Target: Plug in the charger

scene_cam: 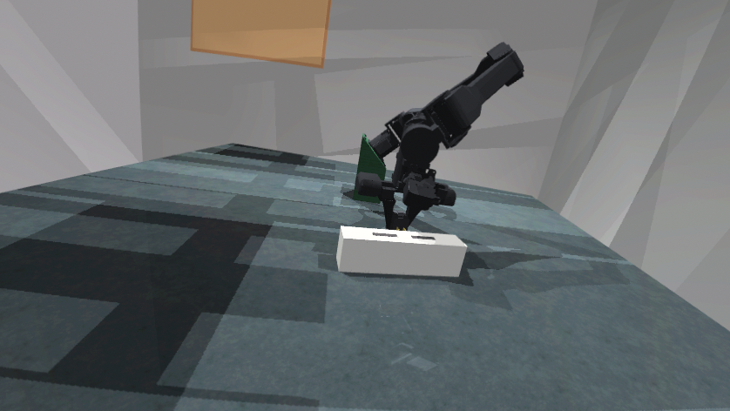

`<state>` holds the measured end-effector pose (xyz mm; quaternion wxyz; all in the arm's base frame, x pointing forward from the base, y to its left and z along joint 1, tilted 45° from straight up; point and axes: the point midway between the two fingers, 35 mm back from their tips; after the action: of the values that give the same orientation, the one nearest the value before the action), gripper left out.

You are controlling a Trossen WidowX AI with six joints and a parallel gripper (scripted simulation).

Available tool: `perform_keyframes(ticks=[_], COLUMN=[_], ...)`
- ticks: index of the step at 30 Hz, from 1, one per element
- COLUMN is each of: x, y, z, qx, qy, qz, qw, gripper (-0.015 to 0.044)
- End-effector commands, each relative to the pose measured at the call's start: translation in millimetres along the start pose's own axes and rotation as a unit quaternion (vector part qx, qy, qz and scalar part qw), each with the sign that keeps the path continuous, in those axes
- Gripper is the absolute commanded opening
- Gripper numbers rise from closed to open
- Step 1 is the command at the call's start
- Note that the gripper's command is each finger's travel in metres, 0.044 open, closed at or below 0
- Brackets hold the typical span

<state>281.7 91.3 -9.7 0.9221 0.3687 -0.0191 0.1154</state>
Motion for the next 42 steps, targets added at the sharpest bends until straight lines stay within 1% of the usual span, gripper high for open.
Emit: perform_keyframes(ticks=[1, 33, 42], x=[6, 43, 47], y=[1, 5, 5], z=[1, 1, 1], qx=[0.002, 0.004, 0.004], qy=[-0.002, -0.003, -0.003], qz=[0.000, 0.009, 0.010], qw=[1.000, 1.000, 1.000], gripper=[0.0000, 0.0000, 0.0000])
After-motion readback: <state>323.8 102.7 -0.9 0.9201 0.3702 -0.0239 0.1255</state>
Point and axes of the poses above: the point midway between the two fingers, 35 mm back from their tips, its own z axis back along the fingers, its own y axis across the jaws, x = y × z, and after that the axes turned 3 degrees about z, right-handed
